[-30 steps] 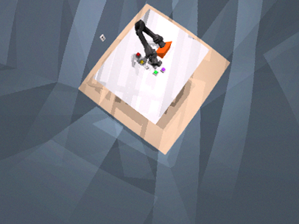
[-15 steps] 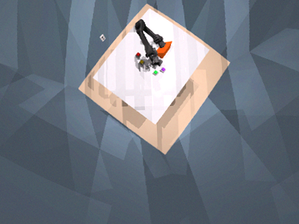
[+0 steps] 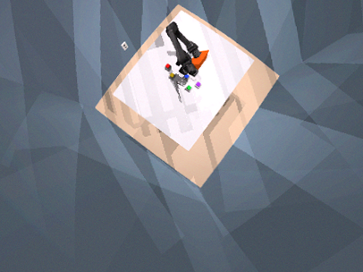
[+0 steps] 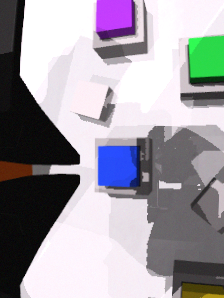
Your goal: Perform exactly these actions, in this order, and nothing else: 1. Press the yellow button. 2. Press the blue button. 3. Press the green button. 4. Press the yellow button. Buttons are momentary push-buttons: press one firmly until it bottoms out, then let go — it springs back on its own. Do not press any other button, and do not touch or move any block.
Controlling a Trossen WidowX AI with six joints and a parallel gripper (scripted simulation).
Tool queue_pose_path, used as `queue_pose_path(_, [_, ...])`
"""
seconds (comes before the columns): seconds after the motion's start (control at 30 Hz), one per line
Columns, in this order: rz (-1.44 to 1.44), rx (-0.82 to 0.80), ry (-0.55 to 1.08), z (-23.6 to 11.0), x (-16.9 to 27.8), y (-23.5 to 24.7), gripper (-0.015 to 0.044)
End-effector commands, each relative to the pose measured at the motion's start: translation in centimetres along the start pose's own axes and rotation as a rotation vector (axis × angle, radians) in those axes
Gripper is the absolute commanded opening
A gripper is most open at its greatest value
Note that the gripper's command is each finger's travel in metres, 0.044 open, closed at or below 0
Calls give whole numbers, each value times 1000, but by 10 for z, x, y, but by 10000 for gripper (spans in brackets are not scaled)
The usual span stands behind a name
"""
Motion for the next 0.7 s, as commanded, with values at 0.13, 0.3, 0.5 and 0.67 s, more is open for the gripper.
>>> queue_pose_path(0.13, [9,-4,5,-5,-44,63,20])
queue_pose_path(0.3, [10,-5,5,-1,-59,89,20])
queue_pose_path(0.5, [10,-5,4,38,-60,90,20])
queue_pose_path(0.67, [11,-3,4,61,-59,89,20])
Point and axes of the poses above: the point midway between the two fingers, 35 mm back from their tips, its own z axis out along the fingers, its own y axis across the jaws, x = y × z, the point moved 1 cm from there along -z, back along the fingers, and after that the axes turned 8 degrees about z, right-handed, at the moved point
